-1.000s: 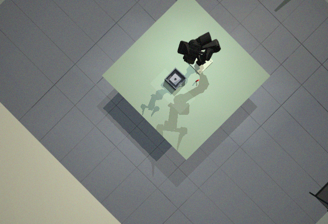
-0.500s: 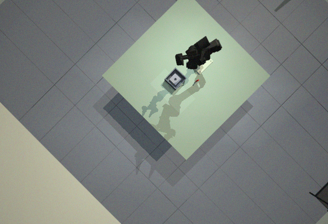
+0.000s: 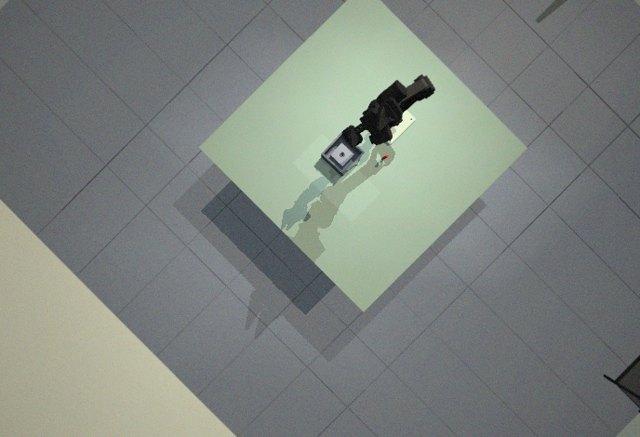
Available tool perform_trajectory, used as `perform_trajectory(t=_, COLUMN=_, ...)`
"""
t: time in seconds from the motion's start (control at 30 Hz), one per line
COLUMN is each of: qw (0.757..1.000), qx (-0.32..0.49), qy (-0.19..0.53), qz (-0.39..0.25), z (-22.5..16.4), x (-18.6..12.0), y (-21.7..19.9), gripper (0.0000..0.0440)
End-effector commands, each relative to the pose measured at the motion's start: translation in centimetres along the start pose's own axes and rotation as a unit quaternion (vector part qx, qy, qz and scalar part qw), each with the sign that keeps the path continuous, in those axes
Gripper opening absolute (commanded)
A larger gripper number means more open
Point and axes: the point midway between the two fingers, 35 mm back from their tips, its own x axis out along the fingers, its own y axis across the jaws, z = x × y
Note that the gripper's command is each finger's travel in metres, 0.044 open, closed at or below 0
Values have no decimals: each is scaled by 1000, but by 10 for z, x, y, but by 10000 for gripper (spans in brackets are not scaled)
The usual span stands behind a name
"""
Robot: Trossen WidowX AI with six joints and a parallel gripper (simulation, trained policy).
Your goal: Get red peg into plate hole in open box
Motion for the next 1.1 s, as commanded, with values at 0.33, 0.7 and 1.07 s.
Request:
perform_trajectory(t=0.33, qw=971, qx=220, qy=21, qz=89, z=29, x=-9, y=45, gripper=440)
perform_trajectory(t=0.7, qw=910, qx=379, qy=50, qz=163, z=59, x=-23, y=80, gripper=440)
perform_trajectory(t=1.07, qw=817, qx=517, qy=93, qz=239, z=94, x=-45, y=113, gripper=440)
